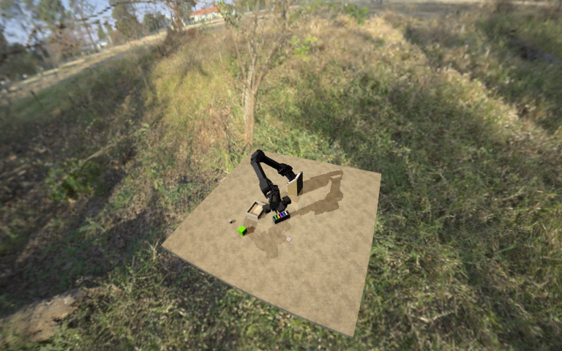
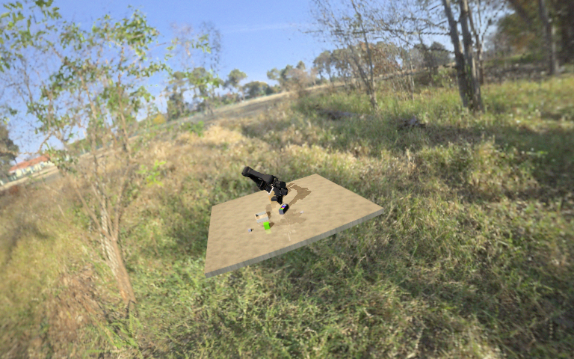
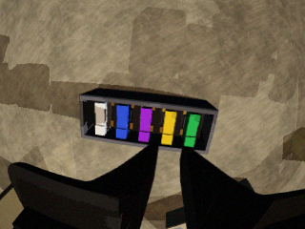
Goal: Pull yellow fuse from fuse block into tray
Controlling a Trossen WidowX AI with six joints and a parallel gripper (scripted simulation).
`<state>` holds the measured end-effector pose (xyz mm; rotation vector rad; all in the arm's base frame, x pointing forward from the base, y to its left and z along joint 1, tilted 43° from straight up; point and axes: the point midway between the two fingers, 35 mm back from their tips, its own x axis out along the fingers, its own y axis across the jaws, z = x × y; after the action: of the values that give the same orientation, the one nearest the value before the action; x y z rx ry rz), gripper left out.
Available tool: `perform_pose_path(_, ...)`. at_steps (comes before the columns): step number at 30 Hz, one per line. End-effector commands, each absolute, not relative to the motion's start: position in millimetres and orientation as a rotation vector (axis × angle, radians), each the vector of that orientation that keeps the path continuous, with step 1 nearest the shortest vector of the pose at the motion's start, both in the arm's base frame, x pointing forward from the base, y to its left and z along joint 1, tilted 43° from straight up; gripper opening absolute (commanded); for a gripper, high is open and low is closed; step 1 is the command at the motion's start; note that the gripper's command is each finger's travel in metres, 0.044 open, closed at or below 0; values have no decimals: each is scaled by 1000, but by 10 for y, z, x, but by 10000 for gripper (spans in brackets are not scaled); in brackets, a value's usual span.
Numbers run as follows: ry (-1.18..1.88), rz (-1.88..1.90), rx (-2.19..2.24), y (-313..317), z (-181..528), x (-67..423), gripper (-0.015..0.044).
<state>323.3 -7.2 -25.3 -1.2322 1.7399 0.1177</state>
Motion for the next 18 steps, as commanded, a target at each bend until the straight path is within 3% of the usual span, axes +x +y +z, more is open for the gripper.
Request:
perform_pose_path(1, 1743, 118, -1240, -102, -289, 3242, 74)
perform_pose_path(18, 1743, 118, -1240, -215, -411, 3239, 74)
